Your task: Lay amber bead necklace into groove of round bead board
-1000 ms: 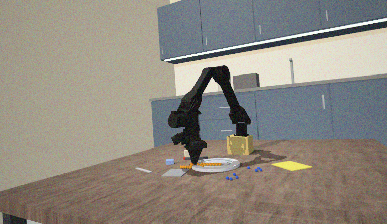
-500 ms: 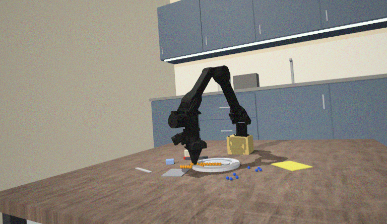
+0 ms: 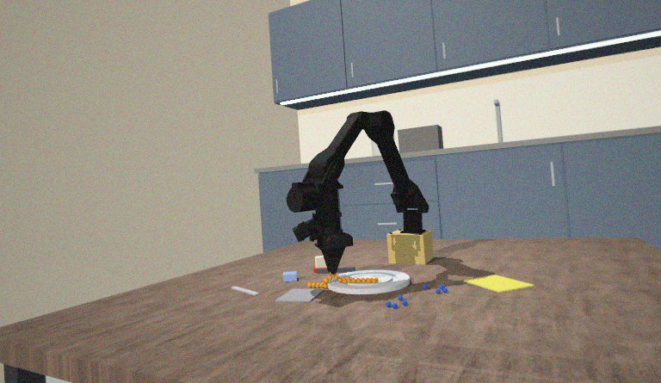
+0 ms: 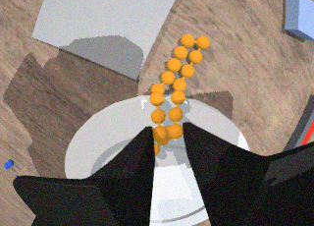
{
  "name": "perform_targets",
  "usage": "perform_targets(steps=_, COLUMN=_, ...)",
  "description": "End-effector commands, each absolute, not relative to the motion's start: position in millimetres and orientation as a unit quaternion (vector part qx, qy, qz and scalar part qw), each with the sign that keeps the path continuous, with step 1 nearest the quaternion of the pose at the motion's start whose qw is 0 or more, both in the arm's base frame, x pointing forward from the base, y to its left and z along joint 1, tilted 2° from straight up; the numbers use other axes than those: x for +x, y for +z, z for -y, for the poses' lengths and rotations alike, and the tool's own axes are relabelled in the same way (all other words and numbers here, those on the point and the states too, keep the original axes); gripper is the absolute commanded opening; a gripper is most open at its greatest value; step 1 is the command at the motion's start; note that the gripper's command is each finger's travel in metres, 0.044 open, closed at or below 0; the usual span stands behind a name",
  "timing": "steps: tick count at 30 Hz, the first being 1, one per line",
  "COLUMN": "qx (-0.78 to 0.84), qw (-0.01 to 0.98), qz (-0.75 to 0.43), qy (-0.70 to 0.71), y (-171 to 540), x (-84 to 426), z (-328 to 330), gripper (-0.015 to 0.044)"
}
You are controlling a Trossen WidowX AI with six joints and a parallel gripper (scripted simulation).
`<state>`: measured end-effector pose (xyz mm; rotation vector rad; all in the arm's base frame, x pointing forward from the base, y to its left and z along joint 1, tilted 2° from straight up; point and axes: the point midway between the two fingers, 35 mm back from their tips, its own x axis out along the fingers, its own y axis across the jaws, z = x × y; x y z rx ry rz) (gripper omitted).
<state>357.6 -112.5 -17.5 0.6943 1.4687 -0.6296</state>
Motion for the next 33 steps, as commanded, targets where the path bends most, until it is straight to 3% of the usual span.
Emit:
perform_targets(steps=1, qx=0.302, qw=0.646, qz=-0.644, qy=-0.277, y=-9, x=358, z=114, gripper=0.0)
perform_targets(steps=33, qx=0.303, qw=0.645, qz=-0.645, qy=-0.276, y=-27, x=331, z=70, gripper=0.0)
